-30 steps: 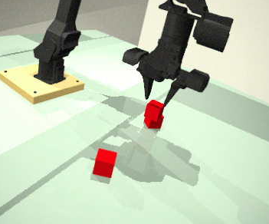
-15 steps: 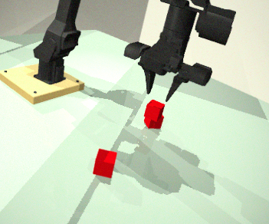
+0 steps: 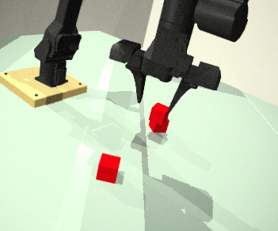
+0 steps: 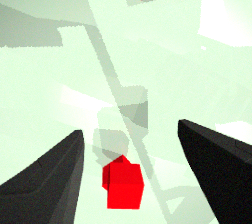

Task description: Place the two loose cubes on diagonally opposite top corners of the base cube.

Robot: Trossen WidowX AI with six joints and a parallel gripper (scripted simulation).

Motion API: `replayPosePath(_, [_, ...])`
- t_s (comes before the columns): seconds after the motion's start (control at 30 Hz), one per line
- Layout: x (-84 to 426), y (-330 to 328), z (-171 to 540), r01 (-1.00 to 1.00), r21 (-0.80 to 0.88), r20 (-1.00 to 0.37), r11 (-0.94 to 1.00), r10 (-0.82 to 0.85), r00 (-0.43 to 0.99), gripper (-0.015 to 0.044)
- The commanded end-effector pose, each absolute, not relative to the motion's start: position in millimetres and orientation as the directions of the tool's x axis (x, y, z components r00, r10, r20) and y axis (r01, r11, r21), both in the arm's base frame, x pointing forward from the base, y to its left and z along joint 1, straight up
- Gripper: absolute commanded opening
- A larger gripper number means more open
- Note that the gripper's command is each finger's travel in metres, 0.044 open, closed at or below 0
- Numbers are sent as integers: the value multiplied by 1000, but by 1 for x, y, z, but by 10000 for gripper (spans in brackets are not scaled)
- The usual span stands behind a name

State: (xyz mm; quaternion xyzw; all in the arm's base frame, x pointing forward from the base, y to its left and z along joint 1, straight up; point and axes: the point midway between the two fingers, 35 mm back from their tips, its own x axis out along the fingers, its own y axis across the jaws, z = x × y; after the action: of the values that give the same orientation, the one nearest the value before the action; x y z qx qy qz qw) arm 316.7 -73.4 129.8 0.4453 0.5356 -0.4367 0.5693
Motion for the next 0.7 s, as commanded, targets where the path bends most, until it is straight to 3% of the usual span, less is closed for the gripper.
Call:
replayPosePath(0.0, [316, -110, 138, 958, 34, -999, 286, -25, 43, 265])
replayPosePath(0.27, [302, -174, 150, 917, 22, -999, 399, -20, 33, 265])
replayPosePath(0.67, [304, -177, 107, 915, 22, -999, 402, -20, 33, 265])
